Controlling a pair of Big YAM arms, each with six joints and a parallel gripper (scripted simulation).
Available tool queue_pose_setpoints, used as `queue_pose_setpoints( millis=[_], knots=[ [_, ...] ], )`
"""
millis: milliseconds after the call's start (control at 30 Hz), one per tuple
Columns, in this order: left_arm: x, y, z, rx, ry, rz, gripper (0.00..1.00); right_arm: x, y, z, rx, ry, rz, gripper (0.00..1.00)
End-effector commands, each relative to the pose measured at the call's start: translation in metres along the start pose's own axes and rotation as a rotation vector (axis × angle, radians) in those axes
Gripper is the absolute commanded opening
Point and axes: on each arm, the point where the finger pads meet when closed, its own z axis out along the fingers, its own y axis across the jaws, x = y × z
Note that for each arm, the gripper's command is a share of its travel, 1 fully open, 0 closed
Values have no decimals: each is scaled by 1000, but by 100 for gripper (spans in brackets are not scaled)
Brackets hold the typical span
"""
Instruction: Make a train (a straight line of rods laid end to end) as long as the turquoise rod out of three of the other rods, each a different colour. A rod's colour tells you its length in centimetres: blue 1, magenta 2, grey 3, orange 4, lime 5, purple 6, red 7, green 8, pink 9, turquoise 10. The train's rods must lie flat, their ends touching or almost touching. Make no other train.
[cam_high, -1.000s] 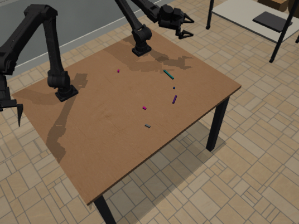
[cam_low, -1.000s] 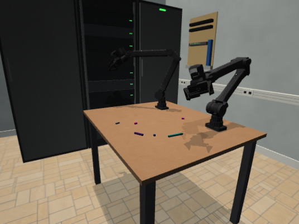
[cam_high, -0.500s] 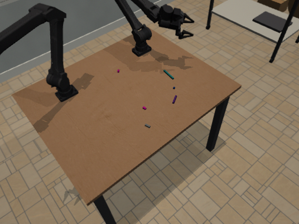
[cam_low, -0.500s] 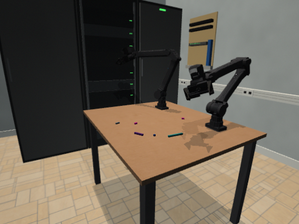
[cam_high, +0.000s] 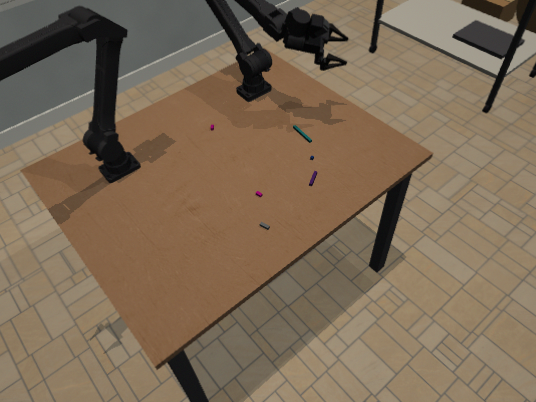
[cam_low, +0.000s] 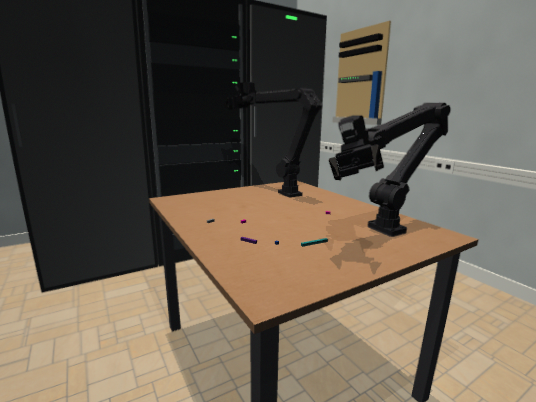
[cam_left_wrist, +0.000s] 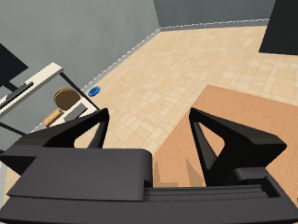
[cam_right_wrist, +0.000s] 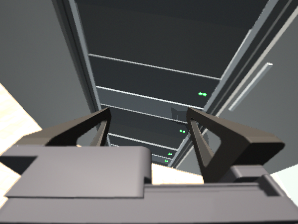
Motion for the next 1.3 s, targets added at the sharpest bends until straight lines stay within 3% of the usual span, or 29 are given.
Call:
queue_pose_setpoints(
  millis=[0, 333, 967, 1133, 1267],
  knots=[
    [-21, 3, -1, -4, -30, -28, 100, -16, -30, -6, 67, -58, 62, 100],
    [-21, 3, -1, -4, -30, -28, 100, -23, -75, -14, 172, -105, 116, 100],
    [-23, -3, -3, 14, -27, -31, 100, -24, -84, -16, 192, -115, 126, 100],
    [-34, -26, -8, 89, -24, -53, 100, -24, -84, -16, 192, -115, 126, 100],
    [-29, -74, -25, 236, 16, -72, 100, -24, -84, -16, 192, -115, 126, 100]
  ],
)
